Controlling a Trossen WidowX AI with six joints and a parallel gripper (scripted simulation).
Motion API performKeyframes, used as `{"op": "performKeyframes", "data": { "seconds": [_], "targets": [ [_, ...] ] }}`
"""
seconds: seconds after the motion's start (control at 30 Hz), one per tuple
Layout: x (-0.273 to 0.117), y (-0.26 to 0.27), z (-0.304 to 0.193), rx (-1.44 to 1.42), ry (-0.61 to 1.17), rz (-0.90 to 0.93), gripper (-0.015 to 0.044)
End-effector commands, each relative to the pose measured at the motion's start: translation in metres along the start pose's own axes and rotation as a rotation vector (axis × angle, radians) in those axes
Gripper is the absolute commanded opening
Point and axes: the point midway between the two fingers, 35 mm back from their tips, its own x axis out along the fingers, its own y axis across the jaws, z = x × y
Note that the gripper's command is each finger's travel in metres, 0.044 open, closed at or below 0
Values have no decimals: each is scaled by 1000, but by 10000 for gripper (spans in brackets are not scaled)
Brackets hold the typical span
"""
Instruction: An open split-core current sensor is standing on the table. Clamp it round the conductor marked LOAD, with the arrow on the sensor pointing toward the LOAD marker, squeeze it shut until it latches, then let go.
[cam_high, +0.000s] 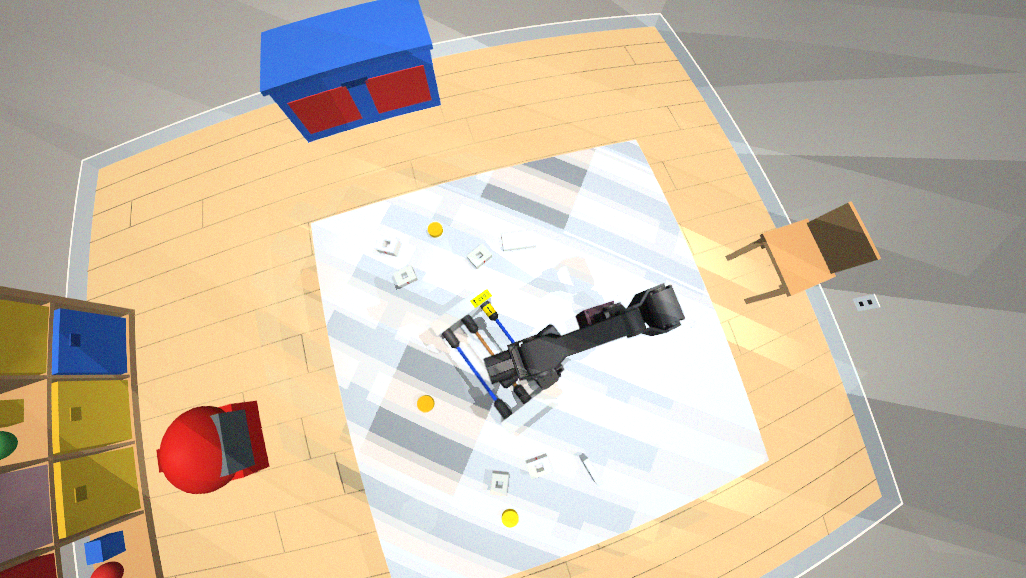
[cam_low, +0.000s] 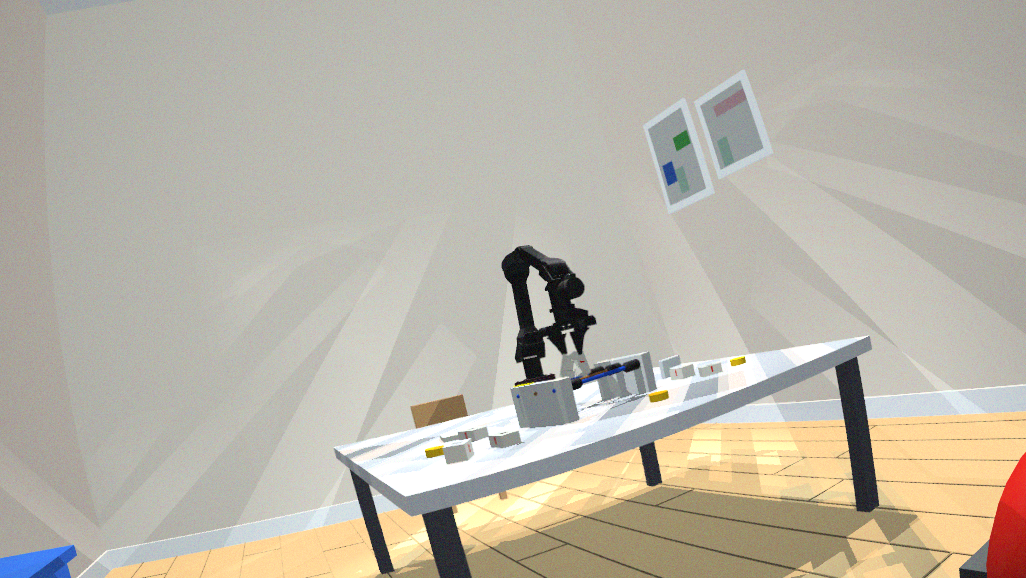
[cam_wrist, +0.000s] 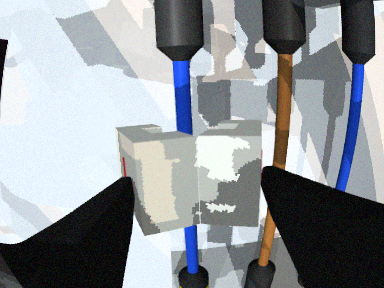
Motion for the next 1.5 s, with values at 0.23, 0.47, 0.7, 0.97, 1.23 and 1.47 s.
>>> {"op": "performKeyframes", "data": {
  "seconds": [0.23, 0.47, 0.7, 0.97, 1.23, 1.47],
  "targets": [
    [19, 1, 1, -5, -2, 0, 0],
    [30, 1, 1, -5, -2, 0, 0],
    [41, 2, 1, -5, -2, 0, 0],
    [36, 1, 0, -5, 0, 1, 0],
    [36, 1, 0, -5, 0, 1, 0],
    [36, 1, 0, -5, 0, 1, 0]
  ]
}}
